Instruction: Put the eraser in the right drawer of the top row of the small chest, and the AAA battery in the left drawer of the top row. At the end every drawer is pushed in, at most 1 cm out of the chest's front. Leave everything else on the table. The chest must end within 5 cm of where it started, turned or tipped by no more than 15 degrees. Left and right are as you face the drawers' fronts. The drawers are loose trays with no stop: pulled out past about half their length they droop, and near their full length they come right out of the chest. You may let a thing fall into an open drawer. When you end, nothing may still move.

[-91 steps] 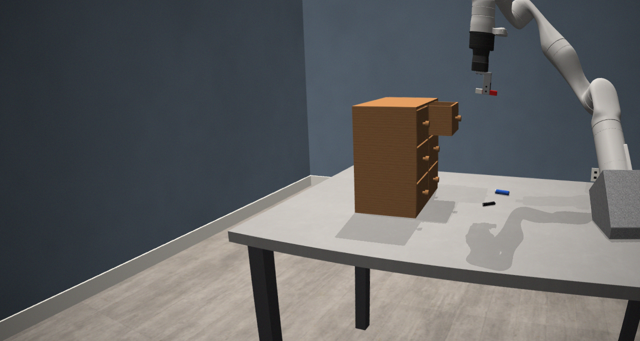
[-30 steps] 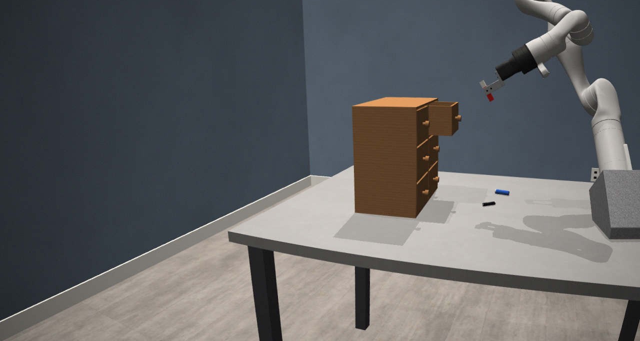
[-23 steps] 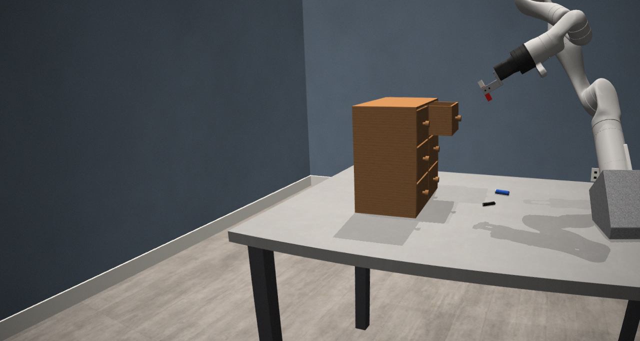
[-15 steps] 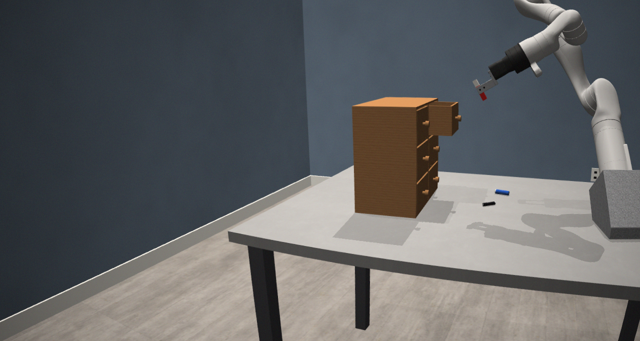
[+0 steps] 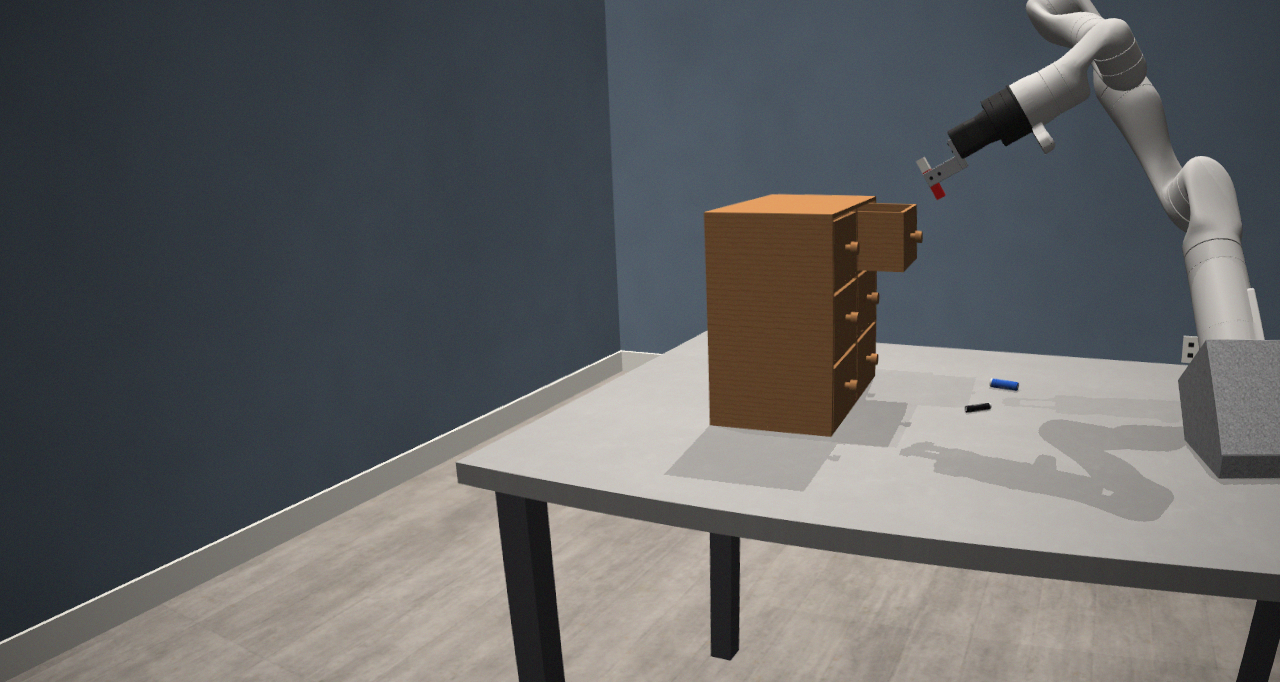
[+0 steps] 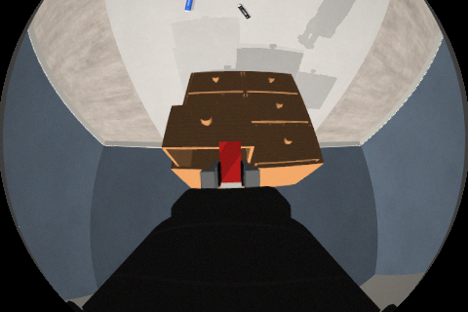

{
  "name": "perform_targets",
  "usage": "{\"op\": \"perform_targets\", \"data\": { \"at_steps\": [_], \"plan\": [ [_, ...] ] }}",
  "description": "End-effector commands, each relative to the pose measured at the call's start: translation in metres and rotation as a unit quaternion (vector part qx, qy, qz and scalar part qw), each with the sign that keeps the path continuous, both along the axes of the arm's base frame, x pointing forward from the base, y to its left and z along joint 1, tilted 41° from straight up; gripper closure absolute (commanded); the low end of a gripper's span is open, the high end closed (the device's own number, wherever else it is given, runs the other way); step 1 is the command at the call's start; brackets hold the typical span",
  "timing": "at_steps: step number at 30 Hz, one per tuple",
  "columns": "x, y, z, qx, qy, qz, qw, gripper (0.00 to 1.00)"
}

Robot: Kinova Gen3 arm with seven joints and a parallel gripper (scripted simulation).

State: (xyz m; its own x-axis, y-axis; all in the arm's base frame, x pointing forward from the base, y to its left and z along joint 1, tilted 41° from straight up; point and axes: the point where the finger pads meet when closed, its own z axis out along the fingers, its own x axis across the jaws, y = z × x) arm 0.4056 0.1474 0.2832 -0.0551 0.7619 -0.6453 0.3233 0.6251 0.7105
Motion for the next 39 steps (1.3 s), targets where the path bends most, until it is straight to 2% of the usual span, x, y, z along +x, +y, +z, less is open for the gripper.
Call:
{"op": "perform_targets", "data": {
  "at_steps": [1,5,7,20,39],
  "plan": [
    [0.013,-0.006,0.002,0.004,-0.001,-0.013,1.0,0.55],
    [0.029,-0.004,0.003,0.004,-0.001,-0.013,1.0,0.55],
    [0.029,-0.004,0.003,0.004,-0.001,-0.013,1.0,0.55],
    [0.068,0.002,0.008,0.004,-0.001,-0.013,1.0,0.55],
    [0.074,0.003,0.008,0.004,-0.001,-0.013,1.0,0.55]
  ]
}}
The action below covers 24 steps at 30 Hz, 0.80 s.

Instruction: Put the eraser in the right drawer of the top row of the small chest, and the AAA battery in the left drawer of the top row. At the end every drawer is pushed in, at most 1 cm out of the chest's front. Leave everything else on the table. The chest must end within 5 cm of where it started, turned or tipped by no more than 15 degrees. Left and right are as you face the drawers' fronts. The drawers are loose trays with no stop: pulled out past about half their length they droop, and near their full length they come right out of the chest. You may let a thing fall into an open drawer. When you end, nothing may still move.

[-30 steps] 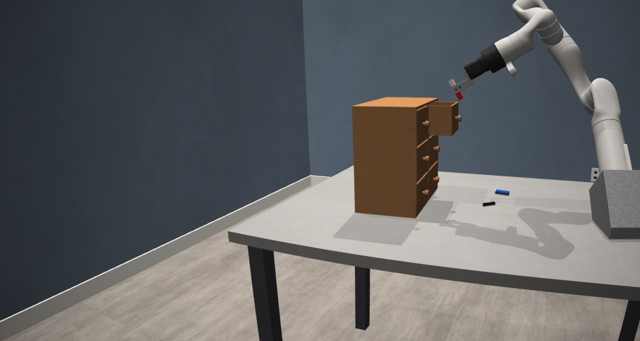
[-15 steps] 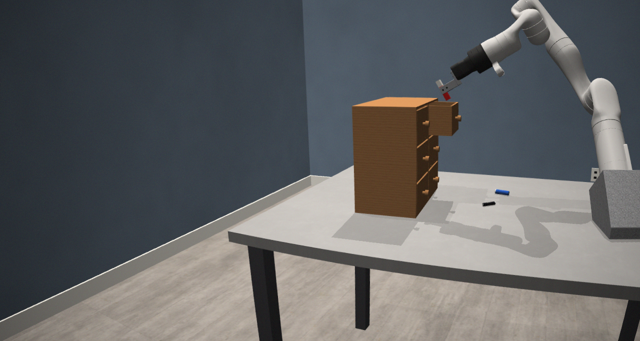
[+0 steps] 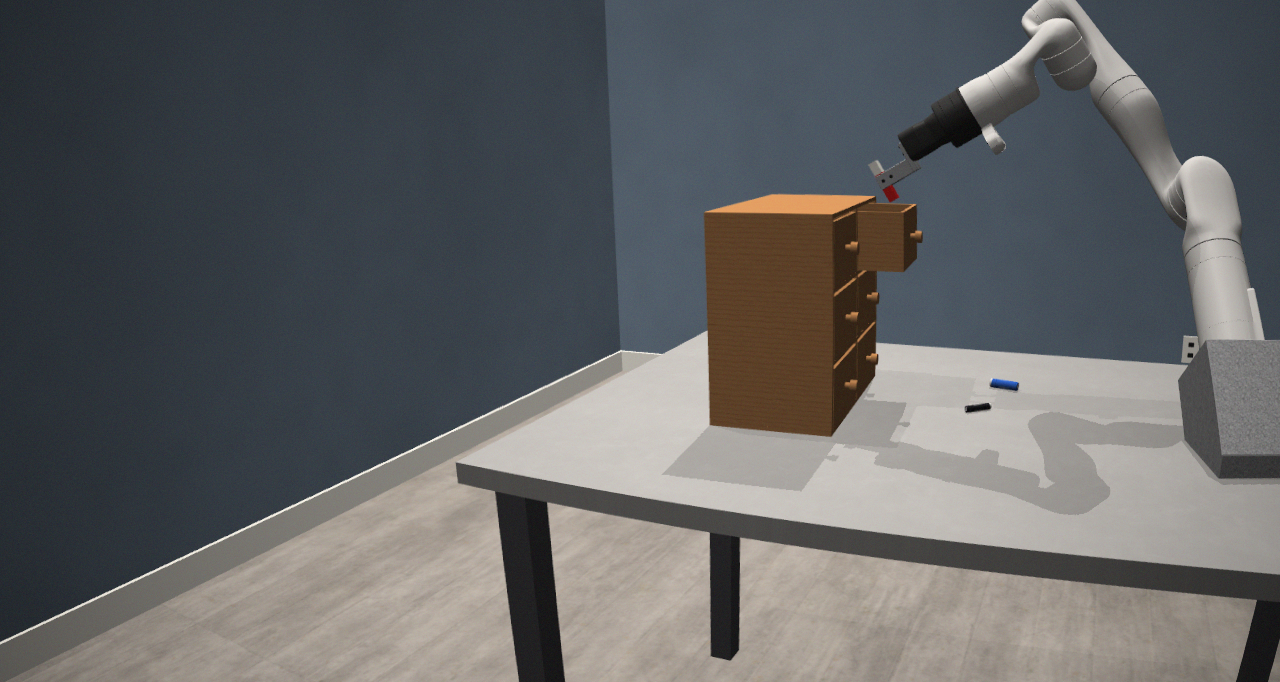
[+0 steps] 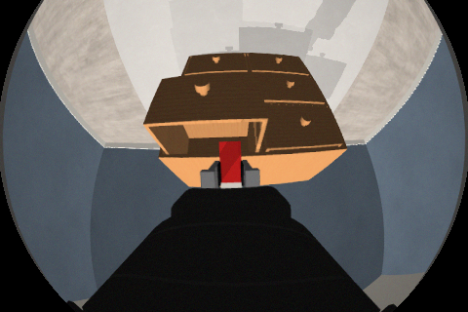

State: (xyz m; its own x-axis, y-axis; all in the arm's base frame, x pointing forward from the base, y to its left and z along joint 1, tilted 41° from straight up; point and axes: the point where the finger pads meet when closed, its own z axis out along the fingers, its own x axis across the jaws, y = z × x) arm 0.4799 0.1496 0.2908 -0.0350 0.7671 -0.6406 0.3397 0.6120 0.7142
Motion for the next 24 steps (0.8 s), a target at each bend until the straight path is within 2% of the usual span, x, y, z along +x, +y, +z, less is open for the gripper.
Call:
{"op": "perform_targets", "data": {
  "at_steps": [1,13,16,19,20,21,24],
  "plan": [
    [0.0,0.0008,0.0006,0.0,-0.001,0.001,1.0,0.55],
    [0.0,0.0008,0.0006,0.0,-0.001,0.001,1.0,0.55],
    [0.0,0.0008,0.0006,0.0,-0.001,0.001,1.0,0.43],
    [0.0,0.0008,0.0006,0.0,-0.001,0.001,1.0,0.43],
    [0.0,0.0008,0.0006,0.0,-0.001,0.001,1.0,0.37],
    [0.0,0.0008,0.0006,0.0,-0.001,0.001,1.0,0.37],
    [0.0,0.0008,0.0006,0.0,-0.001,0.001,1.0,0.25]
  ]
}}
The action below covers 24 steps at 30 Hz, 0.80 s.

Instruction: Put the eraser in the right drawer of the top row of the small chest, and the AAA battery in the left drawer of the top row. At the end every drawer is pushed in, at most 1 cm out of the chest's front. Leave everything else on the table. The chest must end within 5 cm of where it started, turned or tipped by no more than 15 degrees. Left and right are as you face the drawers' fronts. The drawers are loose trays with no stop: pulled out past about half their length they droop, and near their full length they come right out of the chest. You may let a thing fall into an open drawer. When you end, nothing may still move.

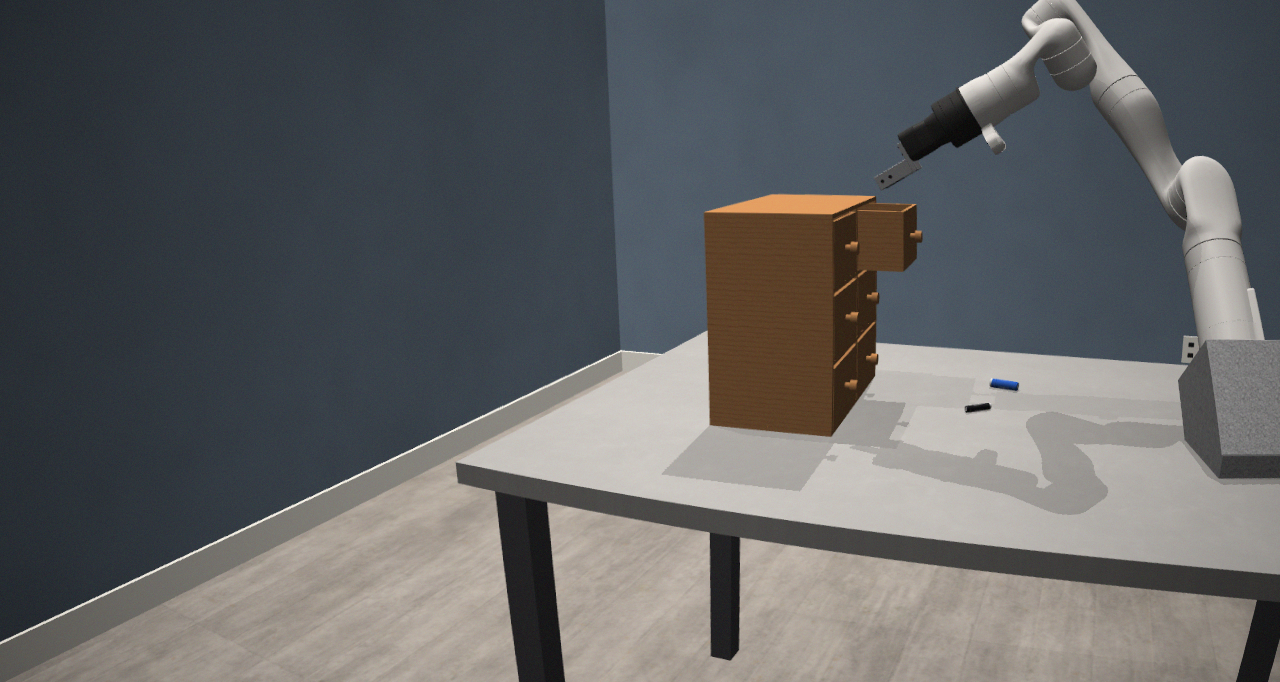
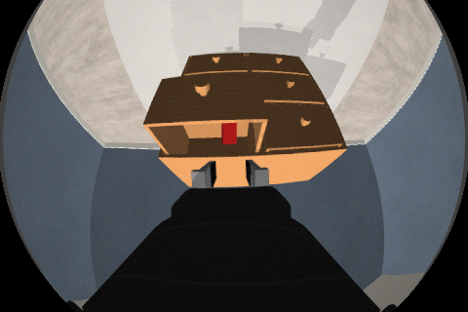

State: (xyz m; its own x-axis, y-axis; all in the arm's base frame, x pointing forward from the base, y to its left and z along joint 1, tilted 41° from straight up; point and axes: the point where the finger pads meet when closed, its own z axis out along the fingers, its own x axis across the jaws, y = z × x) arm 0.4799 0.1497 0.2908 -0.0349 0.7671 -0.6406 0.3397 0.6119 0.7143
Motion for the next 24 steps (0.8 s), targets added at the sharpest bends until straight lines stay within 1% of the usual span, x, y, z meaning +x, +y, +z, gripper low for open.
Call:
{"op": "perform_targets", "data": {
  "at_steps": [1,2,17,21,24],
  "plan": [
    [0.0,0.001,0.001,0.0,-0.001,0.001,1.0,0.25],
    [0.0,0.001,0.001,0.0,-0.001,0.001,1.0,0.0],
    [0.0,0.001,0.001,0.0,-0.001,0.001,1.0,0.0],
    [-0.005,0.0,0.0,0.0,-0.001,0.001,1.0,0.0],
    [-0.013,0.0,0.0,0.0,-0.001,0.001,1.0,0.0]
  ]
}}
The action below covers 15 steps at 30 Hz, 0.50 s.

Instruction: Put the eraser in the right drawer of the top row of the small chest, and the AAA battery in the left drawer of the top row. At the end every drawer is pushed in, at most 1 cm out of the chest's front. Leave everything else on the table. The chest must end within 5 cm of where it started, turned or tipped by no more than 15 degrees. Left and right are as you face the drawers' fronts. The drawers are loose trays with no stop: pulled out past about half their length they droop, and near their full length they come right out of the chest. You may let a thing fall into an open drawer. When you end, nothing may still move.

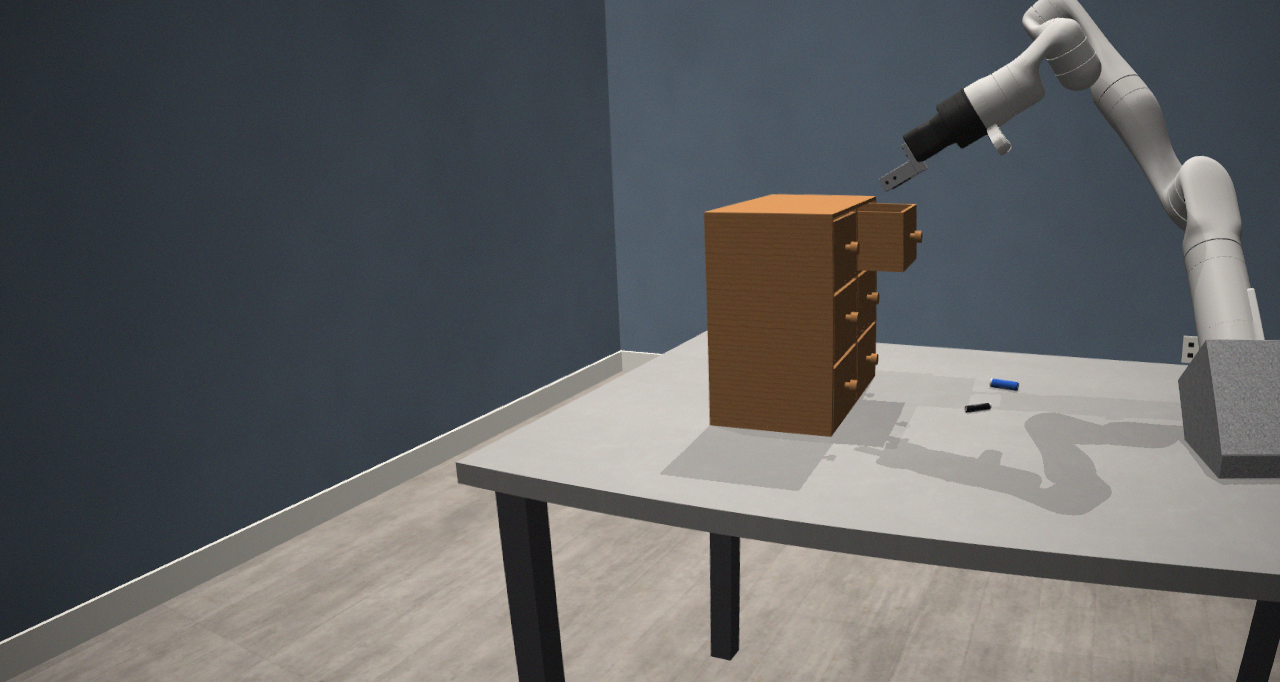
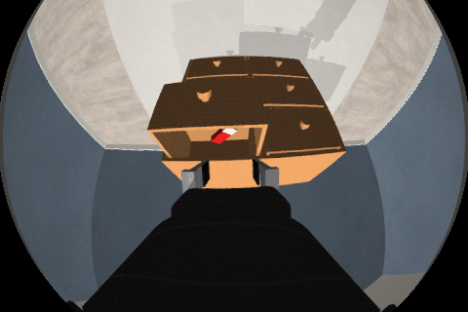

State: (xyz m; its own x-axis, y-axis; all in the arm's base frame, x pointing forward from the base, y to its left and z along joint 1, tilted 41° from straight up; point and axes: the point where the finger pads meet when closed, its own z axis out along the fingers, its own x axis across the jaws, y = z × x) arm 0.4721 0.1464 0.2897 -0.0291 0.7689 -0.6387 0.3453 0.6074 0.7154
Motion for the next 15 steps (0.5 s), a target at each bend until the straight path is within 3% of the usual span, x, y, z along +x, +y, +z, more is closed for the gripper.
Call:
{"op": "perform_targets", "data": {
  "at_steps": [1,5,15],
  "plan": [
    [-0.008,0.003,0.001,-0.001,-0.001,0.005,1.0,0.0],
    [-0.016,0.002,0.0,-0.001,-0.001,0.005,1.0,0.0],
    [-0.068,-0.003,-0.003,-0.001,-0.001,0.005,1.0,0.0]
  ]
}}
